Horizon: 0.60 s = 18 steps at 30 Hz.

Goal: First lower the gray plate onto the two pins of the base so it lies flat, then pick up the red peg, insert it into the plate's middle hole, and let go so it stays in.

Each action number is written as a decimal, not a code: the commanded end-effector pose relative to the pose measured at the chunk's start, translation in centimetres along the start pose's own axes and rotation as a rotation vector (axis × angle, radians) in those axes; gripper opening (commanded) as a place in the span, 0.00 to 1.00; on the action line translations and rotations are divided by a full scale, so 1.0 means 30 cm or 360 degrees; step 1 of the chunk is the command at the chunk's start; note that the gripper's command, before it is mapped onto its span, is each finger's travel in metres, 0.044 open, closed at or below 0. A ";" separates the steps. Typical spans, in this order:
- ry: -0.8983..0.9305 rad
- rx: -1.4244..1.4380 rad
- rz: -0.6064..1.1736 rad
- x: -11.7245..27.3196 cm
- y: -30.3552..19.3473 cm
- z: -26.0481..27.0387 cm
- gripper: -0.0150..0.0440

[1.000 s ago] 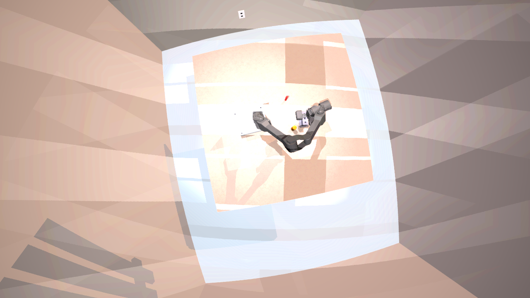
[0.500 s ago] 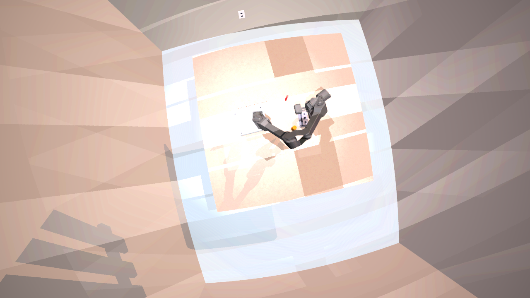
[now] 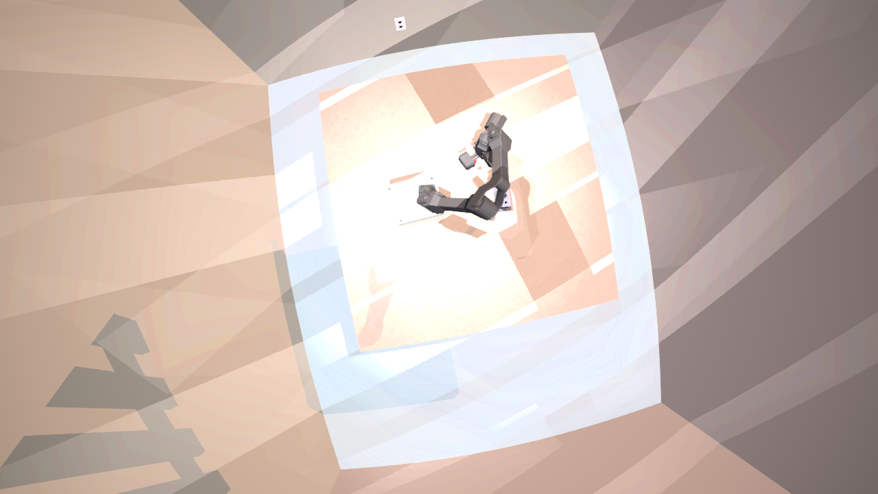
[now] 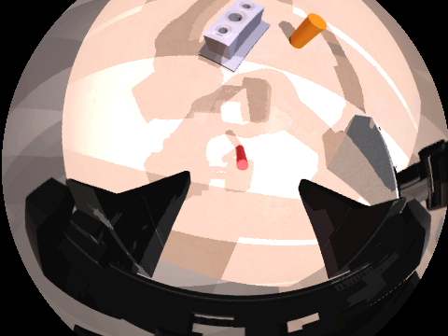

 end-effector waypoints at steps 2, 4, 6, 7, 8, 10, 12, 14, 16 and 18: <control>-0.0002 0.0017 0.0004 -0.004 -0.037 -0.009 1.00; -0.0002 0.0017 0.0004 -0.014 -0.037 -0.008 1.00; -0.0002 0.0016 0.0003 -0.078 -0.037 -0.008 1.00; -0.0002 0.0016 0.0002 -0.088 -0.036 -0.009 1.00; -0.0002 0.0016 0.0002 -0.088 -0.036 -0.009 1.00; -0.0002 0.0016 0.0002 -0.088 -0.036 -0.009 1.00; -0.0002 0.0016 0.0002 -0.104 -0.035 -0.009 1.00; -0.0002 0.0016 0.0001 -0.135 -0.033 -0.010 1.00; -0.0002 0.0016 0.0001 -0.139 -0.033 -0.010 1.00; -0.0002 0.0016 0.0001 -0.140 -0.033 -0.010 1.00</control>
Point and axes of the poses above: the point midway between the two fingers, 35 mm back from their tips, its own x axis back along the fingers, its own z axis across the jaws, y = z × x, the point moved 4 cm from there along x, back along the fingers, and after that the axes turned 15 degrees about -x, right-handed, at the moved point
